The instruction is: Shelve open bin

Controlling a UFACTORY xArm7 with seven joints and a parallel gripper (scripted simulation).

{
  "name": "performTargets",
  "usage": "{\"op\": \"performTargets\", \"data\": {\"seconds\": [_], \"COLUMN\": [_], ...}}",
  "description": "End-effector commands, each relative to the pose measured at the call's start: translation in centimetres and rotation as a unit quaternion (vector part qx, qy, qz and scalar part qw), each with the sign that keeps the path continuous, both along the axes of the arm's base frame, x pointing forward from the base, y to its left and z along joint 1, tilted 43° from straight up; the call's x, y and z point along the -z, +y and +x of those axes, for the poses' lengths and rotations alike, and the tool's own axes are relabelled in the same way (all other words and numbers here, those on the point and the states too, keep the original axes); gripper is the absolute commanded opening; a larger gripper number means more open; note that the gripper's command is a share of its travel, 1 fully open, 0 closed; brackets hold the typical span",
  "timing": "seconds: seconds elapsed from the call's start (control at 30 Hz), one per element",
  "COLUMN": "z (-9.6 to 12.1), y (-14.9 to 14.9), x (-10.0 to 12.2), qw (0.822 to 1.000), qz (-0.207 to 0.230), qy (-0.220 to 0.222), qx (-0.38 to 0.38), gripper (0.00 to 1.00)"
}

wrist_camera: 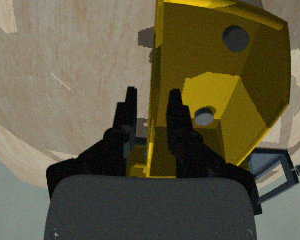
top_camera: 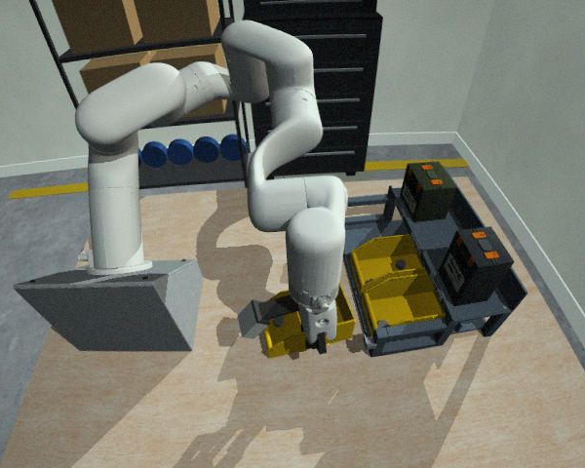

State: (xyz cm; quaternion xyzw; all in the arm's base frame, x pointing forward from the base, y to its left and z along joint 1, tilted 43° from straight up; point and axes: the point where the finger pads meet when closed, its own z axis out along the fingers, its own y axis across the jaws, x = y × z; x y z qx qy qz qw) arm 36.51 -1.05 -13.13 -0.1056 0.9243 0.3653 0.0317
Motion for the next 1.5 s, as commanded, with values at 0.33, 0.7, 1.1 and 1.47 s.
{"op": "performTargets", "data": {"seconds": [0.33,0.7,1.1,1.47], "z": [0.06,0.07,0.07,0.08], "y": [0.34,0.14,0.14,0.04], "x": [0.49,0.28,0.28,0.17], "qw": [1.0,1.0,1.0,1.0], "qz": [-0.001,-0.001,-0.001,-0.001], "qy": [-0.001,-0.001,-0.001,-0.001], "qx": [0.001,0.001,0.001,0.001], "gripper": [0.28,0.28,0.28,0.28]}}
